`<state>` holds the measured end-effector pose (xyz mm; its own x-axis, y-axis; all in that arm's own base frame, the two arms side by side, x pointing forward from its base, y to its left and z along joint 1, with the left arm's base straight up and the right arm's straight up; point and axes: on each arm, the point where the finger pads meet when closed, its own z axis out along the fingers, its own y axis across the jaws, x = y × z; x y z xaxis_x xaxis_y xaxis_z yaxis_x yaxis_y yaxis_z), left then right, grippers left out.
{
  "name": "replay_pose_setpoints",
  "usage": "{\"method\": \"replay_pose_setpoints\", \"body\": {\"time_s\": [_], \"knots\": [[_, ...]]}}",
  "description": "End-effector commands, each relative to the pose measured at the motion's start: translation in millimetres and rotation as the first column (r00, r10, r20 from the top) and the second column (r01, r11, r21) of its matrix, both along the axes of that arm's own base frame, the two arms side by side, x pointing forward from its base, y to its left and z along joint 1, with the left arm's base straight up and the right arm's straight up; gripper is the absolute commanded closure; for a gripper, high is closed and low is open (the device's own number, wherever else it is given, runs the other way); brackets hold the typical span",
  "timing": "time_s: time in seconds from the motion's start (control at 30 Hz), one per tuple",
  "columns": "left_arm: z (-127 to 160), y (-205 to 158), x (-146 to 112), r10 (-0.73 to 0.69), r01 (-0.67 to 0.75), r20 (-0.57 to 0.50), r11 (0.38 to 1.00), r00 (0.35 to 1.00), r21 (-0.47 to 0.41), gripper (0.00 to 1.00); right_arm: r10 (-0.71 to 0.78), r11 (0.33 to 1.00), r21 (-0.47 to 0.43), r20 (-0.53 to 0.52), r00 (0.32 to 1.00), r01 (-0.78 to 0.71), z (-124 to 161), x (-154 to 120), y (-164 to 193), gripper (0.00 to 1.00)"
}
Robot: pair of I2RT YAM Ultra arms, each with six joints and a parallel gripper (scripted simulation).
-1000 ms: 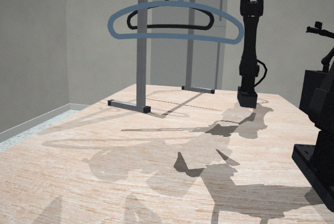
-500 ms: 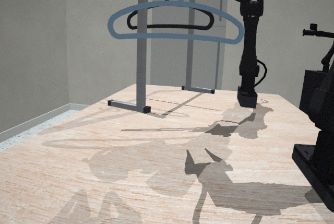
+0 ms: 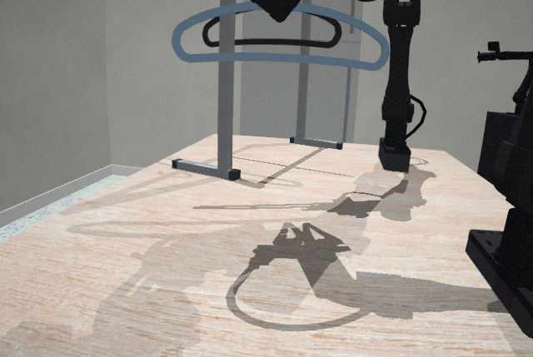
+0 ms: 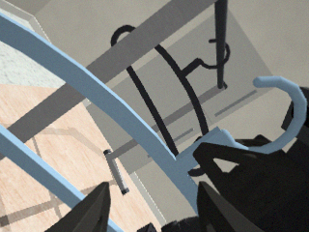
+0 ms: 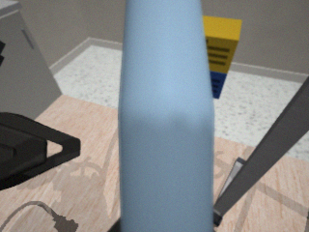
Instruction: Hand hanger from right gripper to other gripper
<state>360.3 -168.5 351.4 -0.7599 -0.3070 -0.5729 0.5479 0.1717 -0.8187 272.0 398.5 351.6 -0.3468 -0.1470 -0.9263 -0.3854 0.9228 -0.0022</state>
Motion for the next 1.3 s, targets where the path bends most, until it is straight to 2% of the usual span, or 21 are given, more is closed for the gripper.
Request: {"method": "replay_pose_setpoints", "body": {"time_s": [0.0,0.03,0.17,0.23,0.37,0.5,0.83,1.27], "knots": [[1.9,-7.3,13.8,0.013,-0.03,-0.229,0.997,0.973,-0.071,0.53,-0.003,1.0,0.018,0.008,1.0,0.003,7.6,-0.2,-1.7,0.99],[1.9,-7.3,13.8,0.013,-0.03,-0.229,0.997,0.973,-0.071,0.53,-0.003,1.0,0.018,0.008,1.0,0.003,7.6,-0.2,-1.7,0.99],[-0.8,-18.5,21.1,-0.017,-0.042,-0.412,0.99,0.911,-0.133,0.53,-0.003,1.0,0.018,0.008,1.0,0.003,7.6,-0.2,-1.7,0.99],[-2.4,-26.9,25.8,-0.044,-0.049,-0.511,0.985,0.858,-0.168,0.53,-0.003,1.0,0.018,0.008,1.0,0.003,7.6,-0.2,-1.7,0.99],[-3.0,-38.0,31.4,-0.081,-0.057,-0.606,0.977,0.791,-0.206,0.53,-0.003,1.0,0.018,0.008,1.0,0.003,7.6,-0.2,-1.7,0.99],[-3.3,-43.2,33.8,-0.096,-0.055,-0.63,0.975,0.771,-0.216,0.53,-0.003,1.0,0.018,0.008,1.0,0.003,7.6,-0.2,-1.7,0.99],[-3.1,-45.5,34.3,-0.094,-0.047,-0.615,0.977,0.783,-0.21,0.53,-0.003,1.0,0.018,0.008,1.0,0.003,7.6,-0.2,-1.7,0.99],[-1.6,-71.9,44.3,-0.093,-0.049,-0.623,0.977,0.777,-0.207,0.53,-0.003,1.0,0.018,0.008,1.0,0.003,7.6,-0.2,-1.7,0.99]]}}
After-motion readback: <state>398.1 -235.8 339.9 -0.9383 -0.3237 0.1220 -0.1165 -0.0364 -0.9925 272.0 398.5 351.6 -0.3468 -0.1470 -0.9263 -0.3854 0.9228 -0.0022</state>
